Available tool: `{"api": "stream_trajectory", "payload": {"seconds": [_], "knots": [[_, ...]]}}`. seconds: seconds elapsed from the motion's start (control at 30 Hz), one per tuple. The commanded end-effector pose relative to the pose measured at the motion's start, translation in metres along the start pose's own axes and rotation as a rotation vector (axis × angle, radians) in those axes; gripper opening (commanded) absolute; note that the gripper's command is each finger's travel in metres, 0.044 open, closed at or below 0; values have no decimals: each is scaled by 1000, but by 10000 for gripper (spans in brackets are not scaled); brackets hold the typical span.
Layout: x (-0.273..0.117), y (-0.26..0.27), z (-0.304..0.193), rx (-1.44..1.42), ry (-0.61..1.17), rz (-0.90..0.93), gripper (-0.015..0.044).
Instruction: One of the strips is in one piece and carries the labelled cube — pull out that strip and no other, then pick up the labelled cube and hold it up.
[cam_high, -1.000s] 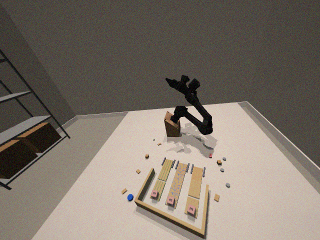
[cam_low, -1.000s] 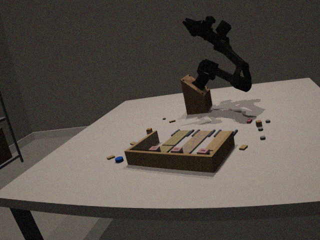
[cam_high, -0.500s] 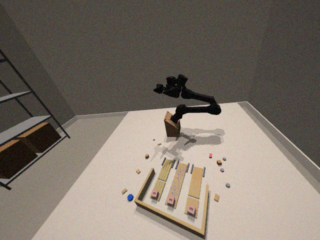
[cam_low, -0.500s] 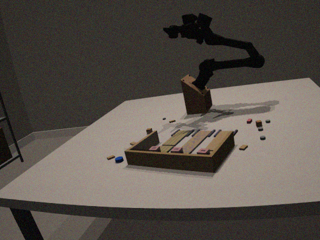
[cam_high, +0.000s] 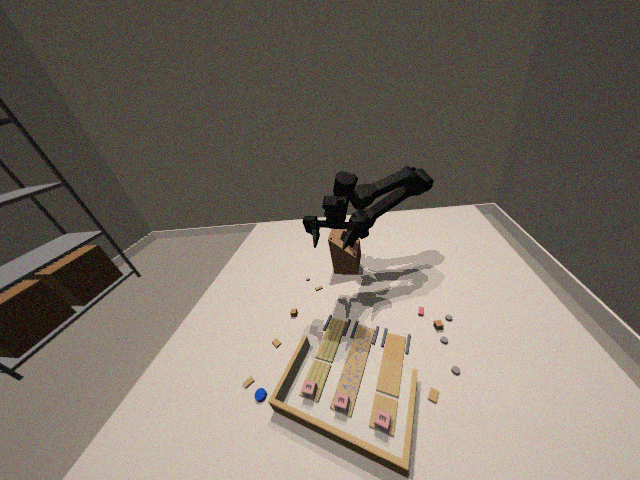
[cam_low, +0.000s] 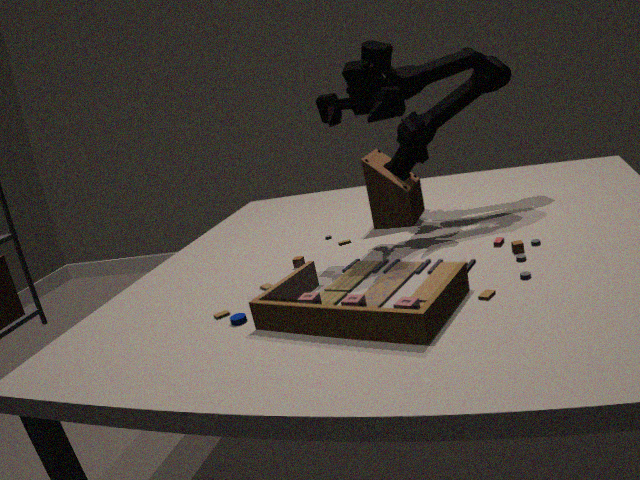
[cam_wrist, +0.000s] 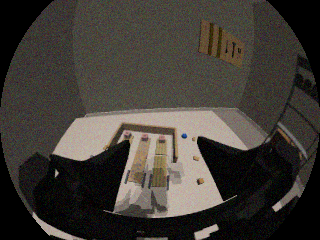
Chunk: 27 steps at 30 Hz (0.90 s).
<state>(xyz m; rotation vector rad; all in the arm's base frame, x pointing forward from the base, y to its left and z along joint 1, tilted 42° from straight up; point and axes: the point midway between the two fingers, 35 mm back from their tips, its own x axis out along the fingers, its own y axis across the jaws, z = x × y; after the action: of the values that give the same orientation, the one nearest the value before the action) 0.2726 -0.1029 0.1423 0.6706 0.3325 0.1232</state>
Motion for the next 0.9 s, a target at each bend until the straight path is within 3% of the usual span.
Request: {"api": "stream_trajectory", "payload": {"seconds": [0.0, 0.17, 0.6, 0.87], "knots": [[30, 19, -26, -17, 121, 90, 400], [58, 46, -67, -42, 277, 204, 400], [59, 47, -69, -43, 283, 208, 400], [104, 52, -80, 61, 555, 152, 190]]}}
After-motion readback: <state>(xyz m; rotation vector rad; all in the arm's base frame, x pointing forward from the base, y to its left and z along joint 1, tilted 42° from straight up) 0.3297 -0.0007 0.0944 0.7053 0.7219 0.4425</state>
